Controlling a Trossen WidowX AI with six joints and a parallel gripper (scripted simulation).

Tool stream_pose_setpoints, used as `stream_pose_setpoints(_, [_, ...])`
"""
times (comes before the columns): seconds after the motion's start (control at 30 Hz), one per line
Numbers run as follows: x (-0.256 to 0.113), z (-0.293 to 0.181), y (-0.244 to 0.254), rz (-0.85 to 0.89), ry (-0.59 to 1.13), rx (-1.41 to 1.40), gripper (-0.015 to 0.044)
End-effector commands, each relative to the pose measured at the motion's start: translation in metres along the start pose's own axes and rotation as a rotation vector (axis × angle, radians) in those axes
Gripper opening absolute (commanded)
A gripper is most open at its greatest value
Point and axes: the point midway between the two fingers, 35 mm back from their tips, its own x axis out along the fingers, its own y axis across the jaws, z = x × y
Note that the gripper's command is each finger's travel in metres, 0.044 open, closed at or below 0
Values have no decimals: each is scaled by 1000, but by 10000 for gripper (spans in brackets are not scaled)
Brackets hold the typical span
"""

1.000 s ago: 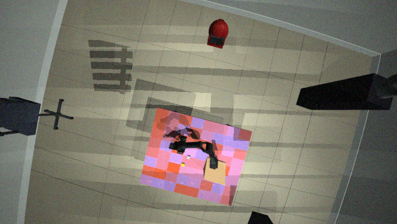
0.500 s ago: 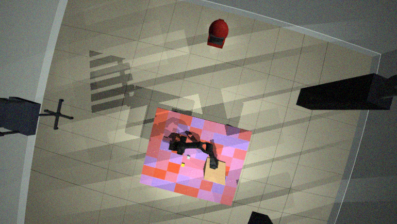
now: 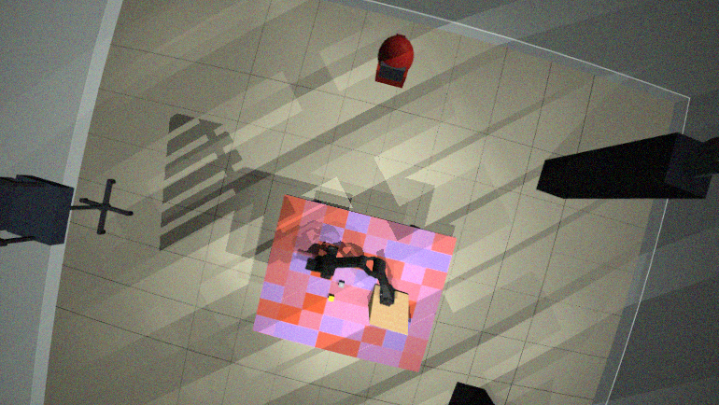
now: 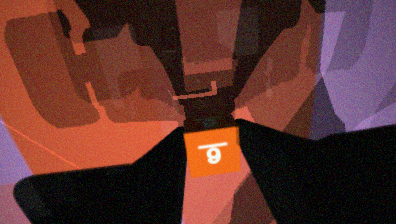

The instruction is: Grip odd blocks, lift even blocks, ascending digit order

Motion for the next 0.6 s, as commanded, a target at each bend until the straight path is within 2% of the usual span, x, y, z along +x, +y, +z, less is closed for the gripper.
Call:
stream_pose_setpoints(0.0, [7, -1, 0, -5, 2, -7, 120])
stream_pose_setpoints(0.37, [8, -1, 0, -5, 2, -7, 120])
stream_pose_setpoints(0.57, [8, -1, 0, -5, 2, -7, 278])
